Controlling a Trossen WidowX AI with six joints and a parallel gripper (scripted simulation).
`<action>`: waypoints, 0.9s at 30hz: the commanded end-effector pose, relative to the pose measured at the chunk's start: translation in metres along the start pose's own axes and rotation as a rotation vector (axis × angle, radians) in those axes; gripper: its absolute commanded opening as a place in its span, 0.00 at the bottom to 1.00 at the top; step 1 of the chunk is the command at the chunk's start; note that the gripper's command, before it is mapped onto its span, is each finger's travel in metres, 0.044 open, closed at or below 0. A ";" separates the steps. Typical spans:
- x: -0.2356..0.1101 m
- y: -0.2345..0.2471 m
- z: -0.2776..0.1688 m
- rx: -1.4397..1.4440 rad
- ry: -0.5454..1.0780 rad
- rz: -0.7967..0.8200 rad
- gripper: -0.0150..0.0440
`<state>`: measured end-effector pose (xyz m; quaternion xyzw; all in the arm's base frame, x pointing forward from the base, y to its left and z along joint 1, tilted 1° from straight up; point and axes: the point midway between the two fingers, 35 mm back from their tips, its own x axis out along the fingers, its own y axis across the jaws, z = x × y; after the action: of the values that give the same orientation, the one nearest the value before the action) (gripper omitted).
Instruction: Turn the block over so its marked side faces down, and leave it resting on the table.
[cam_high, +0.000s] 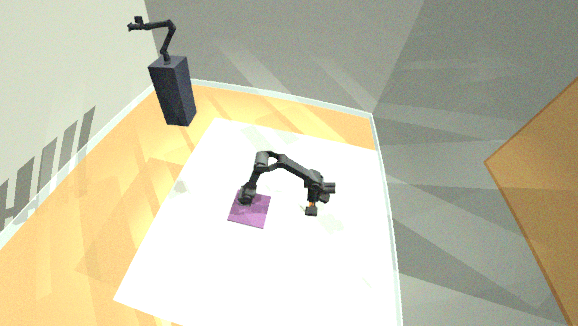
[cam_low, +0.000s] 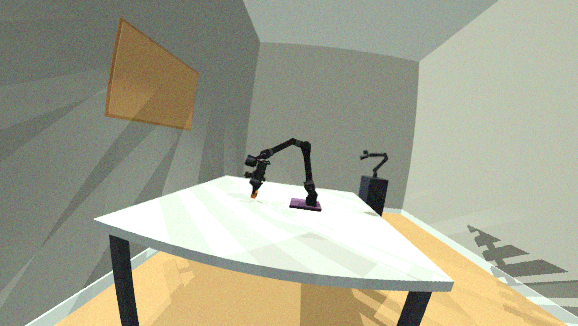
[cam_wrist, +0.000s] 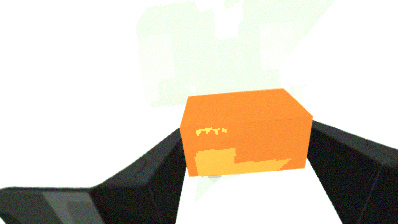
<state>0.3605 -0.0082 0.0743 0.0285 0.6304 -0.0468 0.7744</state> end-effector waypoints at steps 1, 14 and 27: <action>0.004 -0.001 -0.003 -0.003 -0.050 -0.006 0.25; 0.006 -0.001 -0.007 -0.001 -0.249 -0.005 0.25; 0.009 -0.001 -0.009 0.000 -0.401 -0.004 0.25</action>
<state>0.3536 -0.0078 0.0685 0.0208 0.4715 -0.0516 0.8801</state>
